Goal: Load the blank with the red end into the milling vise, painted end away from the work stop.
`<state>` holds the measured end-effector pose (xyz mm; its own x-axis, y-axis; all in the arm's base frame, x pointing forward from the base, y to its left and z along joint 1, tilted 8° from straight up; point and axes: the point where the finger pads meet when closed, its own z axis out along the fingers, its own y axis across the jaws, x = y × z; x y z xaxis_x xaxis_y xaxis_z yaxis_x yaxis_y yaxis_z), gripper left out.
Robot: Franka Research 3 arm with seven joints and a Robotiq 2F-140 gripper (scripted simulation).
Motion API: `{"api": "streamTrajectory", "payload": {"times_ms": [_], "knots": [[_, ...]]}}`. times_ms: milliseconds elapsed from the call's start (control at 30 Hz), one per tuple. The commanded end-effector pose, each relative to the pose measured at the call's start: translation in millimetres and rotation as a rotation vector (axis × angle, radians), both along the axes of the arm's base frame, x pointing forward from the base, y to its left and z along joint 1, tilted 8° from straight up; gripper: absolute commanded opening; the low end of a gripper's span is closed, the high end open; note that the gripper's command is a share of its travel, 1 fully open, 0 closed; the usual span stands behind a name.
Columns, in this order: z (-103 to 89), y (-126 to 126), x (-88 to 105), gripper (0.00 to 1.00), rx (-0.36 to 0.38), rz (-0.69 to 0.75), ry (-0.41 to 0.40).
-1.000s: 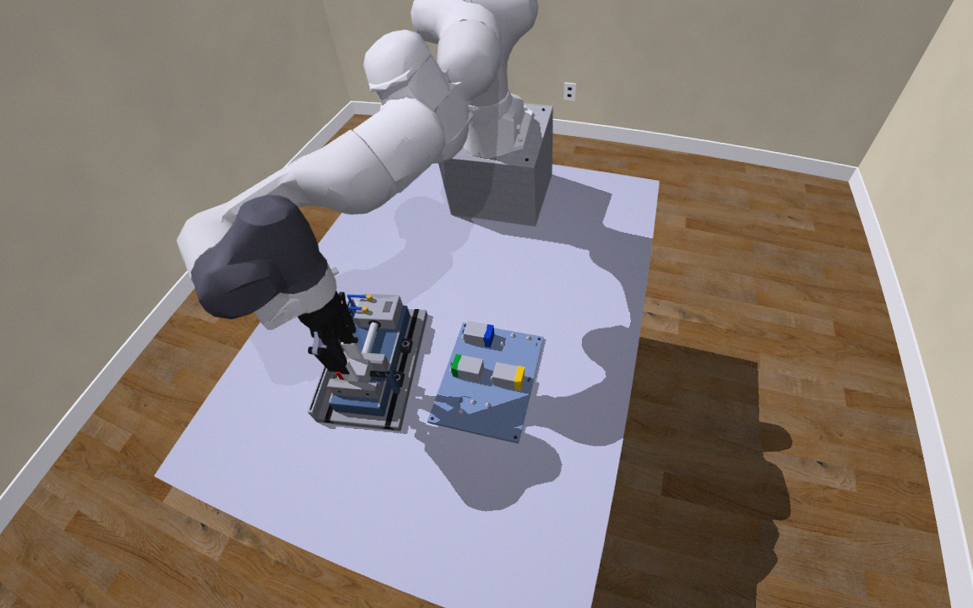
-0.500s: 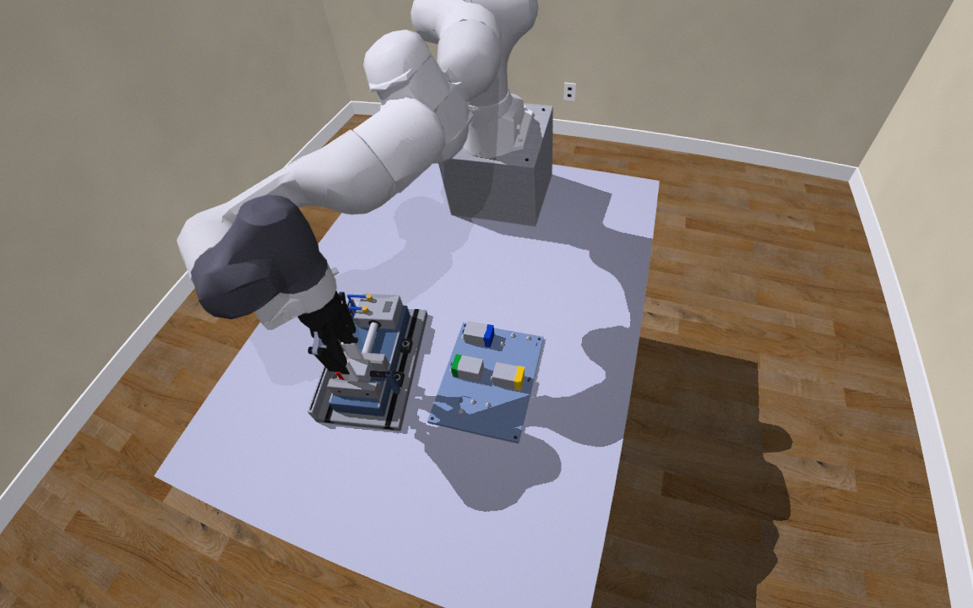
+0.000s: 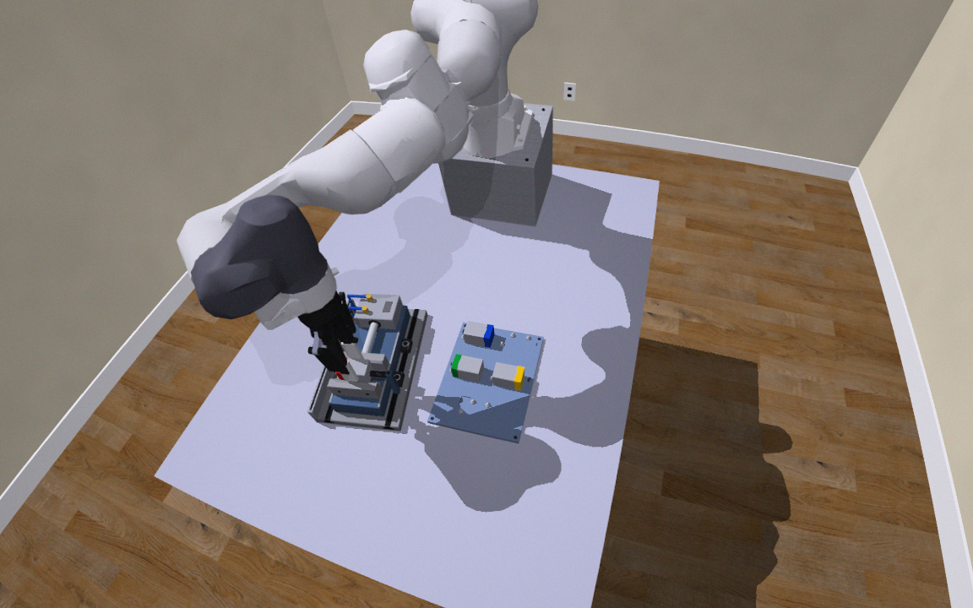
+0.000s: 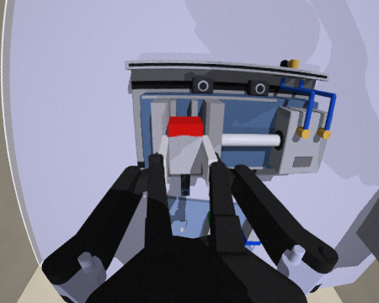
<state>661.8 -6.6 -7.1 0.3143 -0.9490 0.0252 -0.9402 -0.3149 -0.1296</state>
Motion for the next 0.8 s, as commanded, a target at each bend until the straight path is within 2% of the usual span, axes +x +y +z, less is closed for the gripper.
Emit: {"api": "streamTrajectory", "payload": {"times_ms": [0, 733, 767], "knots": [[1.7, 1.6, 0.5, 0.0, 0.004, -0.003, -0.002], [-0.1, 0.6, 0.3, 0.0, 0.004, -0.003, -0.002], [0.0, -0.4, -0.1, 1.0, 0.0, -0.001, 0.0]]}}
